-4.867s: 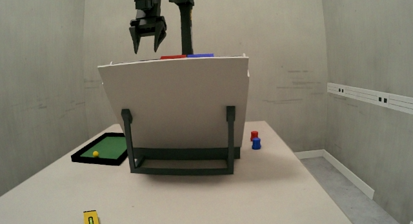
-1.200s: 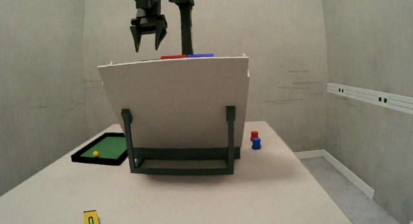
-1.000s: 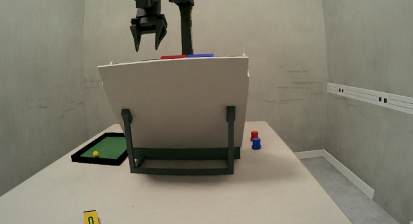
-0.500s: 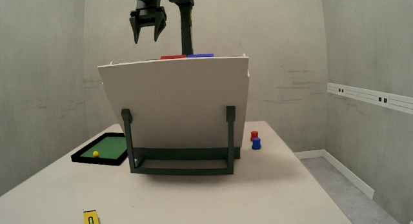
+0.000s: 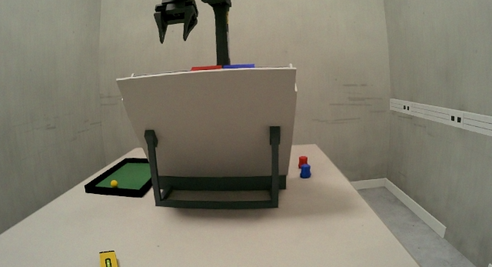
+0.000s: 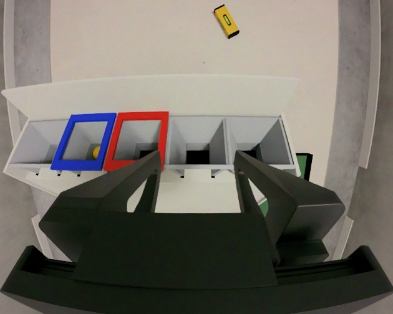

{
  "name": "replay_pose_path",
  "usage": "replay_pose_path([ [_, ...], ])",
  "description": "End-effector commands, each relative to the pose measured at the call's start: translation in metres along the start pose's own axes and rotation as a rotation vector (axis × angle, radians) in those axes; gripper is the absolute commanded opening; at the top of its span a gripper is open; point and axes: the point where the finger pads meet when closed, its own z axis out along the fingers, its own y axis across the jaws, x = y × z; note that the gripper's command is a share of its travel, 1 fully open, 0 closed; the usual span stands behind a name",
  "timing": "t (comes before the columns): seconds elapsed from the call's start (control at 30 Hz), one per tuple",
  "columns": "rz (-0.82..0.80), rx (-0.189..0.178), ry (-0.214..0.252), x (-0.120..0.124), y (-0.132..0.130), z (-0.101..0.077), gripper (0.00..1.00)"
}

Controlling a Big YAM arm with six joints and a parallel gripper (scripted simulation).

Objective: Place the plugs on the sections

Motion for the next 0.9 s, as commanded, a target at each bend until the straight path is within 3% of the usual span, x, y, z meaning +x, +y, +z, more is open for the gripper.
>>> replay_pose_path([
  [0.0,-0.001,0.003,-0.030,-0.021,0.000,0.000,0.59],
  [0.33,-0.002,0.007,-0.059,-0.021,-0.001,0.006,0.59],
  [0.87,-0.002,0.005,-0.058,-0.015,0.001,0.017,0.59],
])
